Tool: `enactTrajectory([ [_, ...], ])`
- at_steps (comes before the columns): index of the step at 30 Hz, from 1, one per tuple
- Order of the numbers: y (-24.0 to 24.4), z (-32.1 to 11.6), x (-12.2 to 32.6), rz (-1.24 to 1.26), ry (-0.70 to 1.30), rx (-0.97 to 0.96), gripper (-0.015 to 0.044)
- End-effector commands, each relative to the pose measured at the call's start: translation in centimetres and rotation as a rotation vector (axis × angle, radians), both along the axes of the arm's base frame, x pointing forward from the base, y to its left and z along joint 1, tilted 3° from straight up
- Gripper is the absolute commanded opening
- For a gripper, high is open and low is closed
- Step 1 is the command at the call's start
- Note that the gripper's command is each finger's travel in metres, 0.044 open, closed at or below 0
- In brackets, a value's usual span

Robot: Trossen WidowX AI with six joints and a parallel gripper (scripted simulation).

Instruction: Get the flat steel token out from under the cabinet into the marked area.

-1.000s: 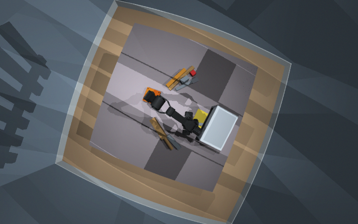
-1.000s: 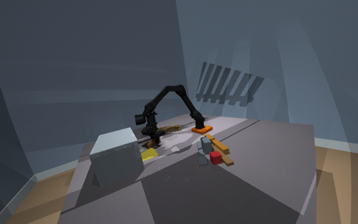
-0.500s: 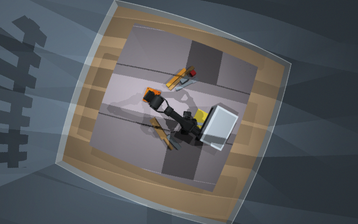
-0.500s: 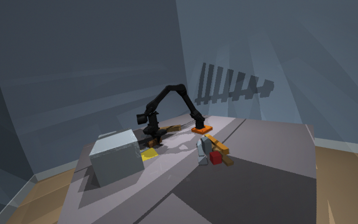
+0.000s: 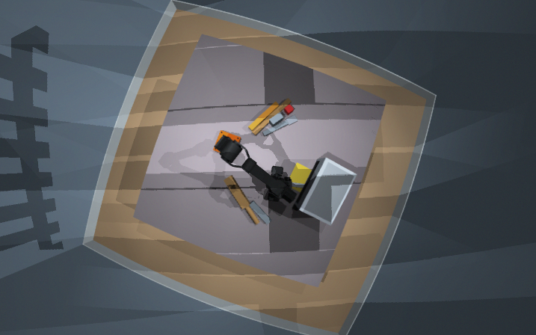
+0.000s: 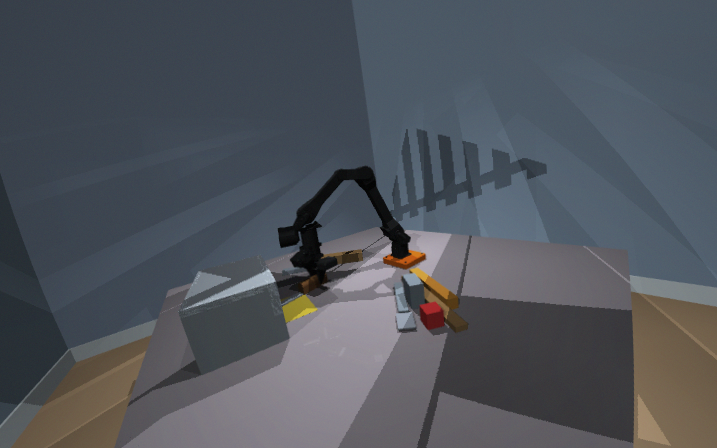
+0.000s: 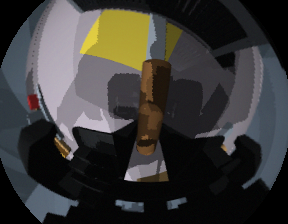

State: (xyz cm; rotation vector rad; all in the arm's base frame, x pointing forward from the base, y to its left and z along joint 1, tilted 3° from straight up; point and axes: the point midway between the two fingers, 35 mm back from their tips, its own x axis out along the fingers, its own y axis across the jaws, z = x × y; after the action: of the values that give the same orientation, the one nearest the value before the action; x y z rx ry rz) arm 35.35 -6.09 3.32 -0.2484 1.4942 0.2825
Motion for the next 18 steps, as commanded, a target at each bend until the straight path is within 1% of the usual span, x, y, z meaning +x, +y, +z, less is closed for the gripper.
enactTrajectory([
  [1,-0.2,-0.1,-0.6,0.001,0.002,0.002,0.0000],
  [18,-0.9,-0.3,-2.5,0.001,0.003,0.001,0.0000],
])
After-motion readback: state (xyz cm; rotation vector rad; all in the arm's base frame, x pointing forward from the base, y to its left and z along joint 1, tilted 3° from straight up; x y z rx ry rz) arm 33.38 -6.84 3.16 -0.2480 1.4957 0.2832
